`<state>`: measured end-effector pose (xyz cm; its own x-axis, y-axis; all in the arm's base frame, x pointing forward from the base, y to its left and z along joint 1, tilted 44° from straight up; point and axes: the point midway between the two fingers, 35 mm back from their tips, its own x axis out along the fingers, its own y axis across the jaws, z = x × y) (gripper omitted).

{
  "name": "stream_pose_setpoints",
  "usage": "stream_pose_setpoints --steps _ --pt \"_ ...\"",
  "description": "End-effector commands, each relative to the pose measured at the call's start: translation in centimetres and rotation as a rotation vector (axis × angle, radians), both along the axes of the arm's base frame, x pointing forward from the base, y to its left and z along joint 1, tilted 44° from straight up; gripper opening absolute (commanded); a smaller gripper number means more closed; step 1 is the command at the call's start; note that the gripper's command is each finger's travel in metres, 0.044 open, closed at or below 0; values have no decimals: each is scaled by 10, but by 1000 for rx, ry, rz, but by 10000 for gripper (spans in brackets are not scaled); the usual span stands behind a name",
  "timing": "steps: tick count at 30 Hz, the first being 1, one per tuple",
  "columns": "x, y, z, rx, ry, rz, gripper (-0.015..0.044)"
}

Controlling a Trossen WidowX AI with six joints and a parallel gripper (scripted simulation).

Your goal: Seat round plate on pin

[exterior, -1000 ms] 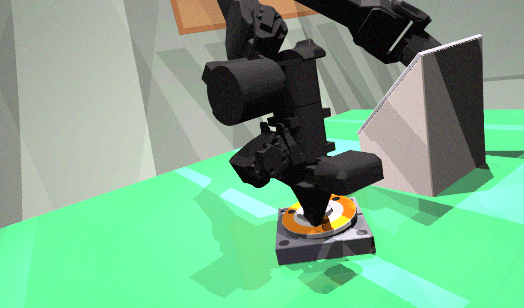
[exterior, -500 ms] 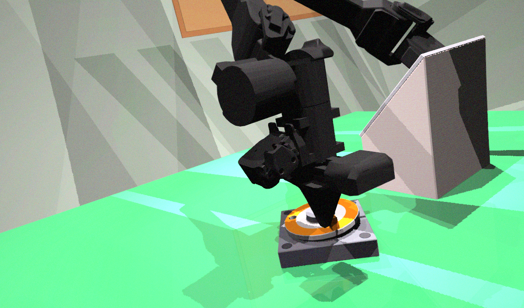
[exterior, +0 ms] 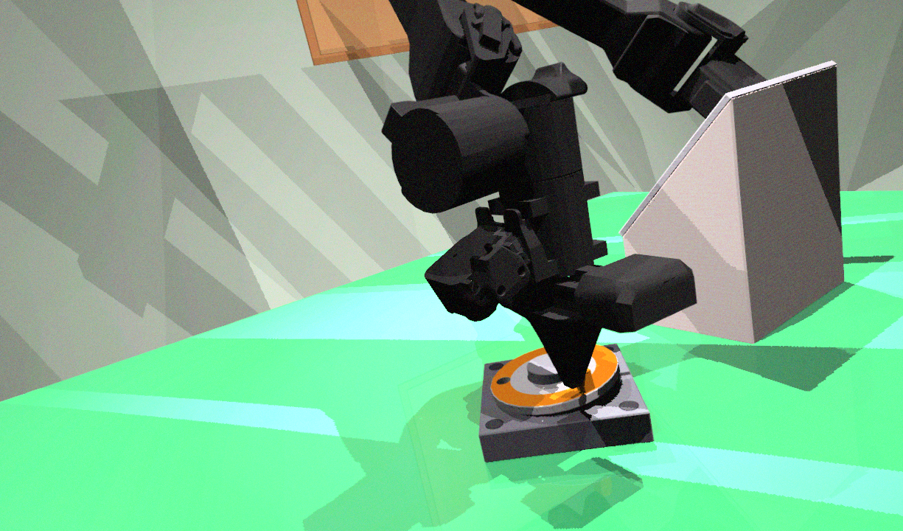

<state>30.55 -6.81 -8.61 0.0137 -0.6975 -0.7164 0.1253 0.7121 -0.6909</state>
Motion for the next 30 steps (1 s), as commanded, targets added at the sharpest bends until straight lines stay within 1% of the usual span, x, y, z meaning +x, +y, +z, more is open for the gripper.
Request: stream_pose_setpoints --steps 1,30 --pt "-8 0 -3 3 12 -6 0" --pt "-28 3 -4 3 13 -6 0"
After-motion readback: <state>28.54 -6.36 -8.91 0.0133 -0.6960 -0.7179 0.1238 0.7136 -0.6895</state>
